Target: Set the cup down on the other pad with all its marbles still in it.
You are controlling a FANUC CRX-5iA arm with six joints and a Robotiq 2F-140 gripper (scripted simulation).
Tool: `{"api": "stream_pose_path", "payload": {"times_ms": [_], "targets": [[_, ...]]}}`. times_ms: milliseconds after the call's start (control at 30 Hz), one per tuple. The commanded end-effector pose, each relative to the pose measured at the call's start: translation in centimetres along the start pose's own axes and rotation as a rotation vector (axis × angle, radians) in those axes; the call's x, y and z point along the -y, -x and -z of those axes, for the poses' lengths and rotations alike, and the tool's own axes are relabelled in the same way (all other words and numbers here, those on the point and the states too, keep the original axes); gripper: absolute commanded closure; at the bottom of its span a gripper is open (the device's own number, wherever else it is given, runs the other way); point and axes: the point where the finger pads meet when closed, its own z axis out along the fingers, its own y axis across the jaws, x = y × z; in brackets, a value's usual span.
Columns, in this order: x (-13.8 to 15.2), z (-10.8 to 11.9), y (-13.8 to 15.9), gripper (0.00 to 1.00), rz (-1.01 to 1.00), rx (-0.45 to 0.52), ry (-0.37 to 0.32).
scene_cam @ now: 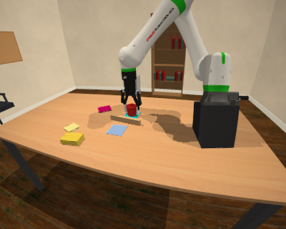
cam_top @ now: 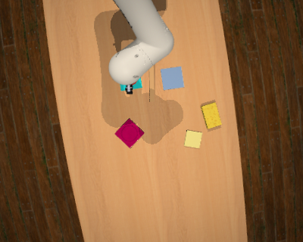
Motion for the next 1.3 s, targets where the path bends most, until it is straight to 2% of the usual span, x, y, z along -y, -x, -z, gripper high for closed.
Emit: {"api": "stream_pose_path", "payload": {"times_ms": [0,867,1267], "targets": [[0.0,0.0,0.0,0.41,0.0,0.0,0.0],[0.0,0.1,0.0,0.41,0.0,0.0,0.0],[0.0,1.4,0.0,0.41,0.0,0.0,0.0]]}}
